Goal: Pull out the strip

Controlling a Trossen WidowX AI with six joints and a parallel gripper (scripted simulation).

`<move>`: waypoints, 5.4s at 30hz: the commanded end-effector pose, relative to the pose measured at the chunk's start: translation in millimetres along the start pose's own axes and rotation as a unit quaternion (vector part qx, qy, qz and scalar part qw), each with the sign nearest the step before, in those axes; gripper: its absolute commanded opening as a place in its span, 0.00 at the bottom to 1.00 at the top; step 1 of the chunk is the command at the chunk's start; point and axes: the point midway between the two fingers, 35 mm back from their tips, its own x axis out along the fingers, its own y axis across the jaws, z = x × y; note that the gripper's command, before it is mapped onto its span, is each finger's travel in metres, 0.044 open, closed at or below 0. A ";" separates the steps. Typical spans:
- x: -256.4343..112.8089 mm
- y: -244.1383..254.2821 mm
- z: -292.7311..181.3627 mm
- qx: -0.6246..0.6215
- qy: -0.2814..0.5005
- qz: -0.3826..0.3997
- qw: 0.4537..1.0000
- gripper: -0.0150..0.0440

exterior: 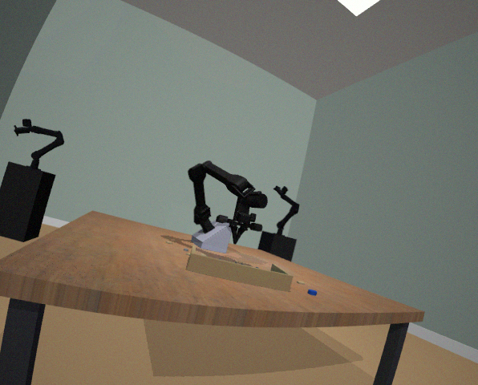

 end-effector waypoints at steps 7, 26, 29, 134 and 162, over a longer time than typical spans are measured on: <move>10.1 -2.2 0.8 0.018 0.043 -0.011 0.999 0.25; 41.0 -2.0 -0.1 0.018 0.043 -0.011 0.999 0.25; 45.9 -2.2 -0.4 0.018 0.043 -0.011 0.999 0.25; 82.0 -1.5 -29.1 0.017 0.043 -0.013 0.999 0.25; 79.8 0.6 -72.1 0.017 0.044 -0.013 0.999 0.25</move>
